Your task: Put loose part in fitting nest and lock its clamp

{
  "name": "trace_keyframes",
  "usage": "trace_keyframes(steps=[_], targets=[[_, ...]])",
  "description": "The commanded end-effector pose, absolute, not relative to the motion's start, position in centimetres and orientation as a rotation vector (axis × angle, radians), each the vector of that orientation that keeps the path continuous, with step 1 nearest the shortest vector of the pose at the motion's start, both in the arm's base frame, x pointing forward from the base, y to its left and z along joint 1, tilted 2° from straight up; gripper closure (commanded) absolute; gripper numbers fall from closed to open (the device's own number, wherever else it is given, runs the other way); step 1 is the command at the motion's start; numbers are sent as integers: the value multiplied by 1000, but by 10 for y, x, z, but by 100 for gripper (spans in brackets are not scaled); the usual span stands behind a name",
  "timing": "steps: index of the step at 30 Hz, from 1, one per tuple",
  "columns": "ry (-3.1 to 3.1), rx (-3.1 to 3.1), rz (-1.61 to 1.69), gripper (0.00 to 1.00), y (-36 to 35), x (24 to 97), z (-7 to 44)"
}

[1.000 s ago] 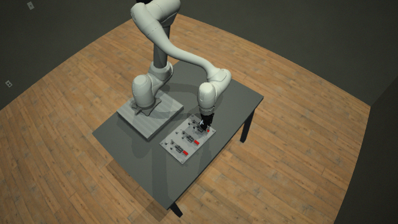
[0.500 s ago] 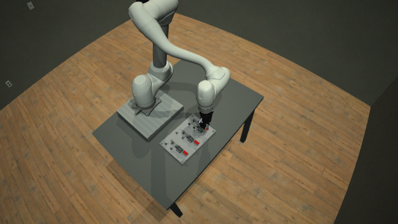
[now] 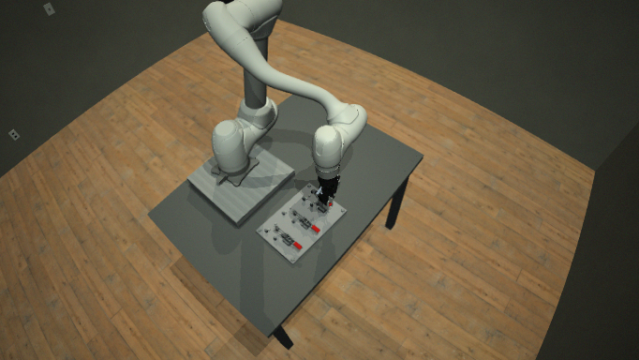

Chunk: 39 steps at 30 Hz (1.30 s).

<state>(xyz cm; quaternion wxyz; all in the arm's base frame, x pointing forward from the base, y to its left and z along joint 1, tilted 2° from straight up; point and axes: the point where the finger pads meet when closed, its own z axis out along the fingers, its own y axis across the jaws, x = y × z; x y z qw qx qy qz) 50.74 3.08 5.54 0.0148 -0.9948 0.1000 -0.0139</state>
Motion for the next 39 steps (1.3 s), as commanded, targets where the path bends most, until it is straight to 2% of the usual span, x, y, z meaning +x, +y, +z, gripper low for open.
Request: trace_keyframes(steps=[1,39], targets=[[311,-3096,-41,90,31,505,56],[311,-3096,-41,90,35,485,58]])
